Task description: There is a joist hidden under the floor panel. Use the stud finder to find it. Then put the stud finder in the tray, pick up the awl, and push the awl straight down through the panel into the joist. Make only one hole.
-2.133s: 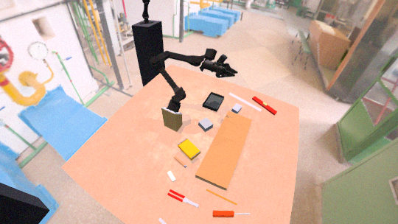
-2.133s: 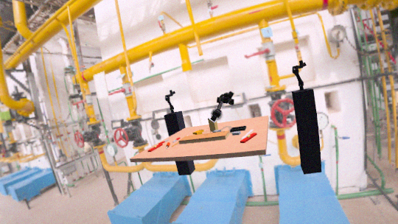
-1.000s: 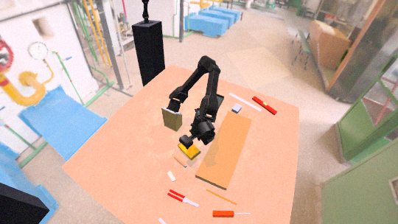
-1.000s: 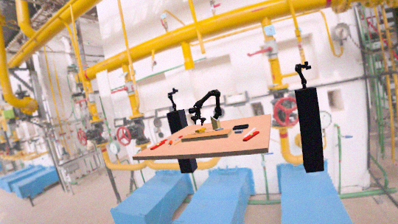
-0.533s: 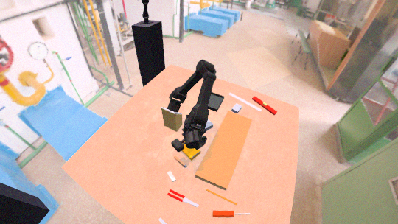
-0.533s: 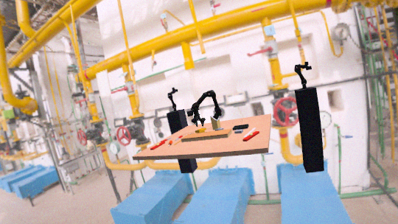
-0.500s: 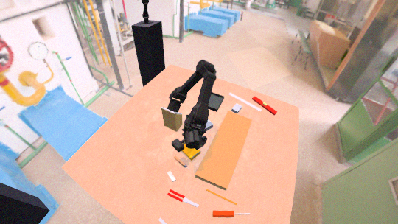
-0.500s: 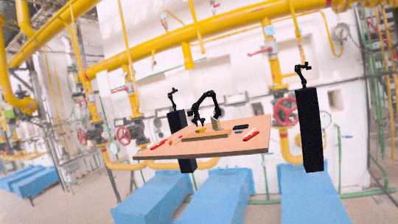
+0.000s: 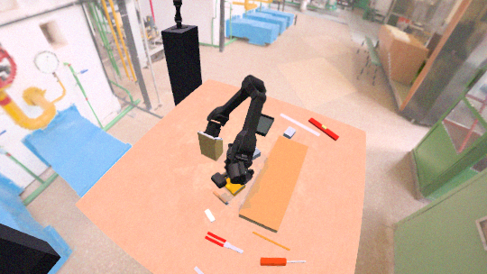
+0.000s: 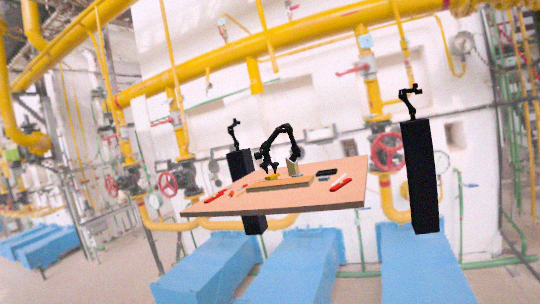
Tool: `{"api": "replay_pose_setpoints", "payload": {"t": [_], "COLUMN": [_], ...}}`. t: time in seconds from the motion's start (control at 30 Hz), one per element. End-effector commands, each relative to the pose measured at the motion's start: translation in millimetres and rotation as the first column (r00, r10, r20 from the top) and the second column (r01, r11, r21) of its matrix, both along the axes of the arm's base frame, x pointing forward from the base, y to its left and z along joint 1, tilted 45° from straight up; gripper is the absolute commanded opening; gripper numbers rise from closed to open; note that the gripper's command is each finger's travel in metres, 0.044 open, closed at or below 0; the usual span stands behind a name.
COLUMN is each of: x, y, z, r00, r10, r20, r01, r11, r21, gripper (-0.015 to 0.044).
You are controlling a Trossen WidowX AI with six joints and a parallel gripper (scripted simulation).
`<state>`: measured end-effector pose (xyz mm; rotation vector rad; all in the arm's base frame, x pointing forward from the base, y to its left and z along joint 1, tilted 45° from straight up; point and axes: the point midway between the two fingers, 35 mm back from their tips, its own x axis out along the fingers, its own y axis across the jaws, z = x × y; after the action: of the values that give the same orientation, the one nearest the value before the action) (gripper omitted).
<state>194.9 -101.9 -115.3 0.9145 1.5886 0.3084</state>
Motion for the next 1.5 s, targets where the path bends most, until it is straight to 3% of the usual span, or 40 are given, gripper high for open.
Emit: {"api": "replay_pose_setpoints", "payload": {"t": [0.0,0.57,0.67,1.07,1.4,1.47], "x": [-1,0,0,0,-1,-1], "y": [6,25,25,25,13,10], "z": [-5,-22,-22,-22,-11,-8], "r00": [1.0,1.0,1.0,1.0,1.0,1.0], "r10": [-0.006,-0.006,-0.006,-0.006,-0.006,-0.006], "r20": [-0.008,-0.008,-0.008,-0.008,-0.008,-0.008], "r01": [0.006,0.006,0.006,0.006,0.006,0.006], "r11": [1.0,1.0,1.0,1.0,1.0,1.0], "r21": [0.009,0.011,0.011,0.011,0.01,0.01], "gripper": [0.044,0.044,0.0361,0.0281,0.0019,0.0]}}
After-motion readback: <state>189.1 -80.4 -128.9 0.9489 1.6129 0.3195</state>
